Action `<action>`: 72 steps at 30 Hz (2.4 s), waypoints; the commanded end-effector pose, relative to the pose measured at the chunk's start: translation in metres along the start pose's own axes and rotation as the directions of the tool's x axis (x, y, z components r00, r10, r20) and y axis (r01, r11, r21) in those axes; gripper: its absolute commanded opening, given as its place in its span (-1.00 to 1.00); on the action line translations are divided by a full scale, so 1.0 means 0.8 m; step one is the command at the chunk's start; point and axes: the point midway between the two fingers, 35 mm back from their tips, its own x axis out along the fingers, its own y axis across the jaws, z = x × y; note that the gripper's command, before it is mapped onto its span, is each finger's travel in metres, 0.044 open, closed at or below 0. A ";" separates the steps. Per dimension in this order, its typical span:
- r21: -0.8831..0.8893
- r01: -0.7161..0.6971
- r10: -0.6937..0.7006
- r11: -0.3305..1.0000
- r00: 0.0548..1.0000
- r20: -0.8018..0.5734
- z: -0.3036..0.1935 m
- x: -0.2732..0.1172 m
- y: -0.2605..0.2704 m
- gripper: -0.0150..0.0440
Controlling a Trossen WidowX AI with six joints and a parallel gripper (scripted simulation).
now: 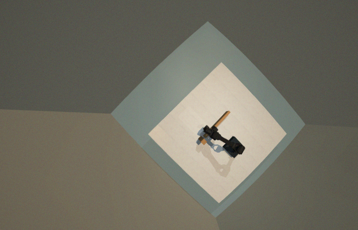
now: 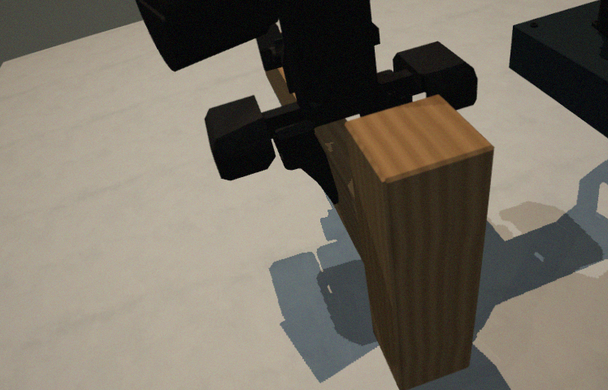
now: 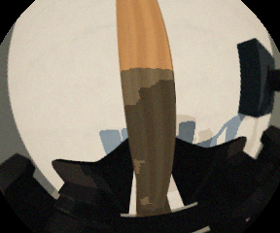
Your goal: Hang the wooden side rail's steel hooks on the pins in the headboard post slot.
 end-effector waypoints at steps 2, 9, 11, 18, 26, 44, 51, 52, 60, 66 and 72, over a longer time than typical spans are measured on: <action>0.004 -0.003 0.003 1.000 1.000 0.000 -0.002 0.000 0.000 -0.49; 0.004 -0.003 0.003 1.000 1.000 0.000 -0.003 0.000 0.000 -0.49; 0.004 -0.003 0.003 1.000 1.000 0.000 -0.003 0.000 0.001 -0.49; 0.004 -0.003 0.003 1.000 1.000 0.000 -0.004 -0.001 0.000 -0.49; 0.004 -0.003 0.003 1.000 1.000 -0.001 -0.005 -0.002 -0.001 -0.49; 0.004 -0.003 0.003 1.000 1.000 -0.001 -0.007 -0.002 0.001 -0.49; 0.004 -0.003 0.003 1.000 1.000 -0.001 -0.008 -0.001 0.000 -0.49; 0.004 -0.003 0.003 1.000 1.000 -0.001 -0.008 0.000 0.000 -0.49; 0.004 -0.003 0.003 1.000 1.000 -0.001 -0.010 0.000 0.000 -0.49; 0.004 -0.003 0.003 1.000 1.000 -0.001 -0.010 0.000 0.001 -0.49; 0.004 -0.003 0.003 1.000 1.000 -0.001 -0.011 0.000 0.001 -0.49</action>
